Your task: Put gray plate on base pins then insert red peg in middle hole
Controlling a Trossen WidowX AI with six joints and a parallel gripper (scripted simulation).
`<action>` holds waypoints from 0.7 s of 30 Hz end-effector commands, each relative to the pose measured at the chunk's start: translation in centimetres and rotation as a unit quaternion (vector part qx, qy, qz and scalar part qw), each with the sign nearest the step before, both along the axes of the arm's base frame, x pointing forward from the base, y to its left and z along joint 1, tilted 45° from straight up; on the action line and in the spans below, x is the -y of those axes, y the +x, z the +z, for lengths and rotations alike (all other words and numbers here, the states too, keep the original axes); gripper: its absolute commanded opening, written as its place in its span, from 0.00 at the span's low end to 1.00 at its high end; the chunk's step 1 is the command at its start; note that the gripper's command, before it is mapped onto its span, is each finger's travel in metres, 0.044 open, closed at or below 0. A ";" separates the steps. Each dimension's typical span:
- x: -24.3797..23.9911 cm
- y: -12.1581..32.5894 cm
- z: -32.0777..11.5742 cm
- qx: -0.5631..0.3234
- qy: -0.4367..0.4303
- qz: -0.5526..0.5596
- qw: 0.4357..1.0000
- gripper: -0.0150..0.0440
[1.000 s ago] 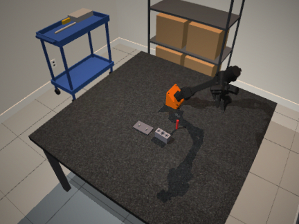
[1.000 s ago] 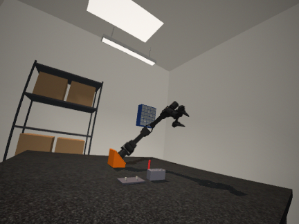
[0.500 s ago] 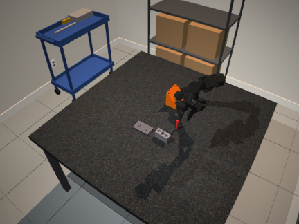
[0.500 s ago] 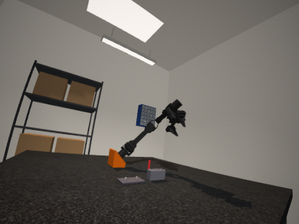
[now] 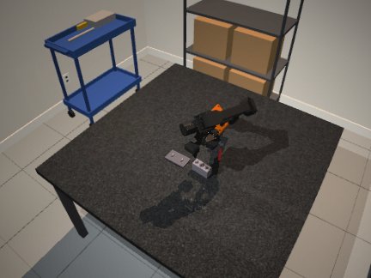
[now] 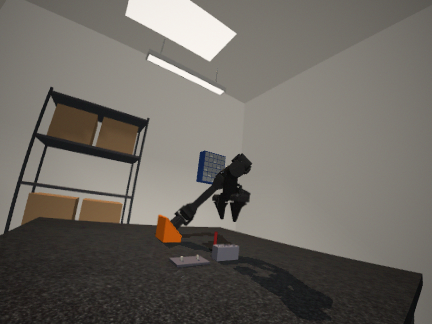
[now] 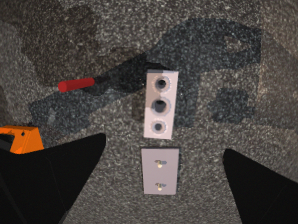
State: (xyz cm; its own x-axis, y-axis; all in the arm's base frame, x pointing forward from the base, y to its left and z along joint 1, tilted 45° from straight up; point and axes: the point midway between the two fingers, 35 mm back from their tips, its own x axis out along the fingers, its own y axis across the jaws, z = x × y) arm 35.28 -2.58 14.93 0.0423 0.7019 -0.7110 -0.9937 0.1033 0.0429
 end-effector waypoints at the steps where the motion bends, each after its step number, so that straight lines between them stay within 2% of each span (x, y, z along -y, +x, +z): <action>1: -0.1 -0.4 -0.1 0.000 0.001 0.017 1.000 1.00; 8: -4.6 -0.3 -4.4 0.001 -0.003 0.020 1.000 1.00; 21: -6.3 -0.2 -5.7 0.001 -0.003 0.020 1.000 1.00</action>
State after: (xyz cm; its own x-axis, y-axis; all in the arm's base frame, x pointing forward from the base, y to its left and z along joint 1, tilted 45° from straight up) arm 35.09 3.34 9.46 0.0142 0.6955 -0.7184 -0.9975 0.0591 0.0375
